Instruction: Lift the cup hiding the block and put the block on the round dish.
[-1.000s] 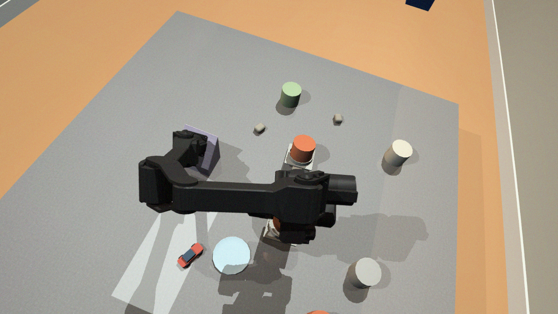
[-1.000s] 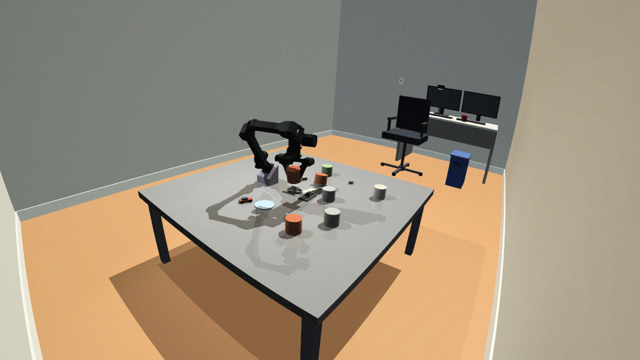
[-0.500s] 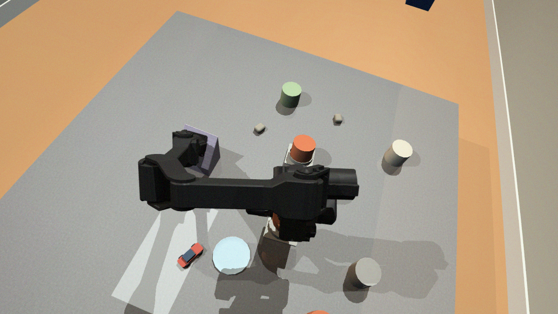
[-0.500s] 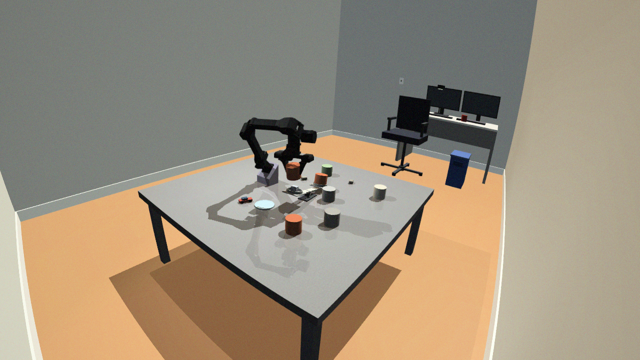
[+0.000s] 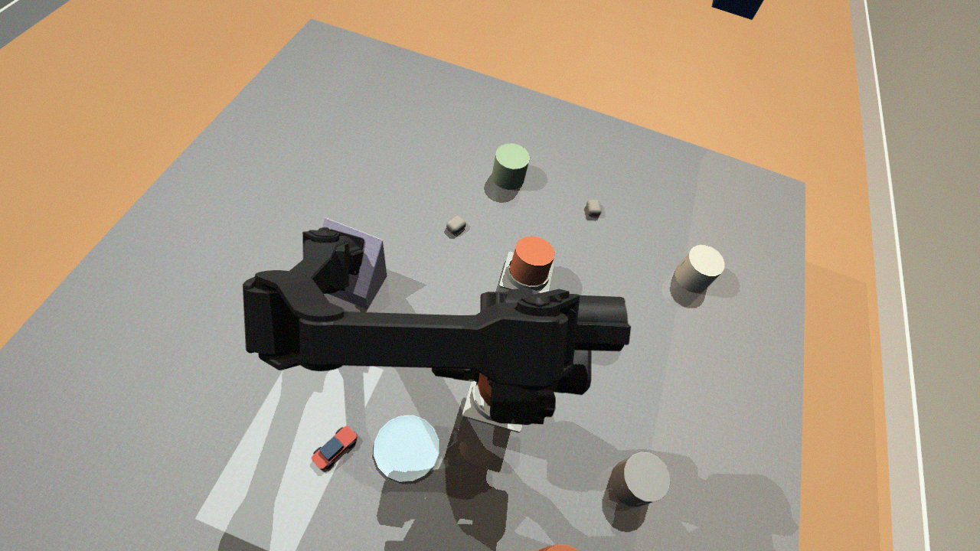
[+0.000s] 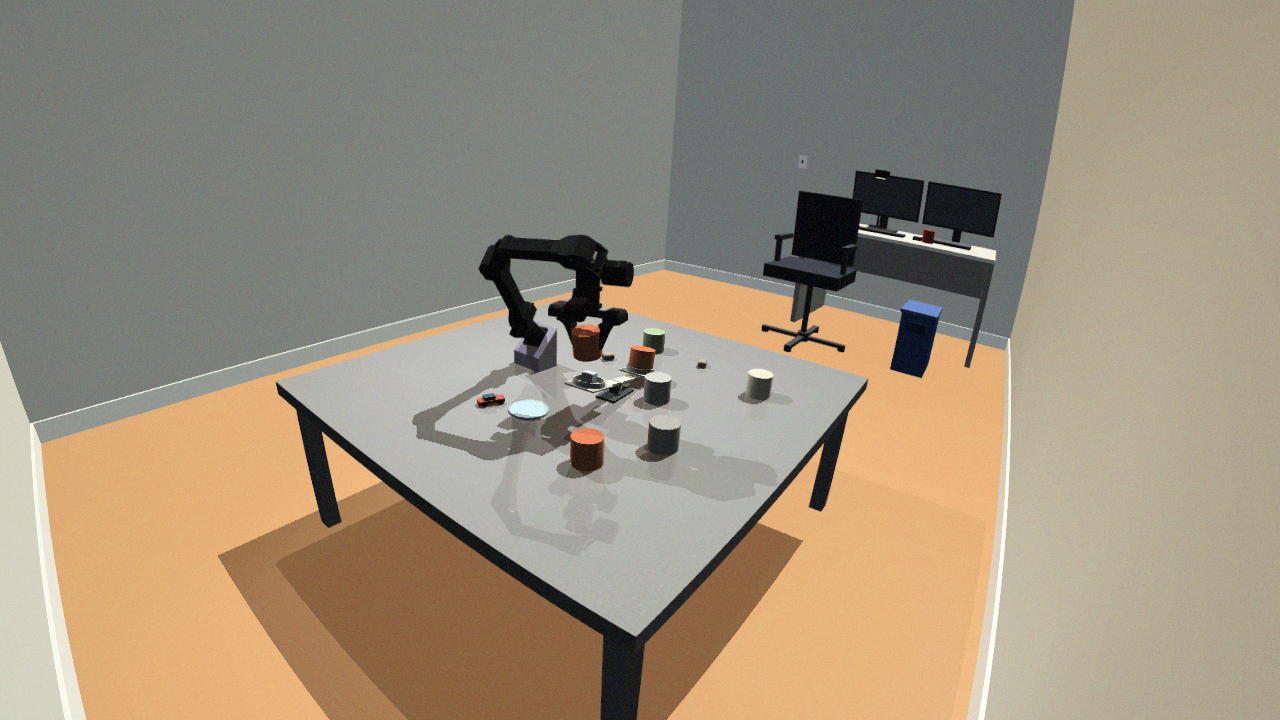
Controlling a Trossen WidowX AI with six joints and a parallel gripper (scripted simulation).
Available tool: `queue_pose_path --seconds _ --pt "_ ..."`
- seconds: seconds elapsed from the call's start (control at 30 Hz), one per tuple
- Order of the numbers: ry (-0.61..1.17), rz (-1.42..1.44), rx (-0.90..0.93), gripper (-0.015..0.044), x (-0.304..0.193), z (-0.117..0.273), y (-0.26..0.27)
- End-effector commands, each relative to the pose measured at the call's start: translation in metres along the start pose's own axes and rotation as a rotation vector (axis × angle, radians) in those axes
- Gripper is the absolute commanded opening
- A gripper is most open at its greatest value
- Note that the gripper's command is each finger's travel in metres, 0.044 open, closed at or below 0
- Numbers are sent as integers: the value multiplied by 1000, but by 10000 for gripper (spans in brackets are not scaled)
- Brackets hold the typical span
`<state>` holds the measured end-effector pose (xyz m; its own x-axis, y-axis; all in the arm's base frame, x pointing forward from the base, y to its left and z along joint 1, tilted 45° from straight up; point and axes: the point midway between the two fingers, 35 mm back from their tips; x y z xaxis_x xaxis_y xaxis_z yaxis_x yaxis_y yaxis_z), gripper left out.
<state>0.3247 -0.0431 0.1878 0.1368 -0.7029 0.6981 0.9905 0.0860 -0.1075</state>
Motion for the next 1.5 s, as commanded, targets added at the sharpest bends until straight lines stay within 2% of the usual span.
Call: queue_pose_path --seconds 0.0,1.17,1.47 --pt "0 1 0 0 0 0 0" --pt "0 1 0 0 0 0 0" --pt "37 -25 -10 0 36 -21 -34"
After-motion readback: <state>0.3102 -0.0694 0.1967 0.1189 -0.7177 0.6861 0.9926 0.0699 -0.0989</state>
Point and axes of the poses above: the point midway between the two fingers, 35 mm back from their tips, its own z axis back along the fingers, its own y axis across the jaws, x = y × z, and after that the axes turned 2 degrees about -z, right-handed
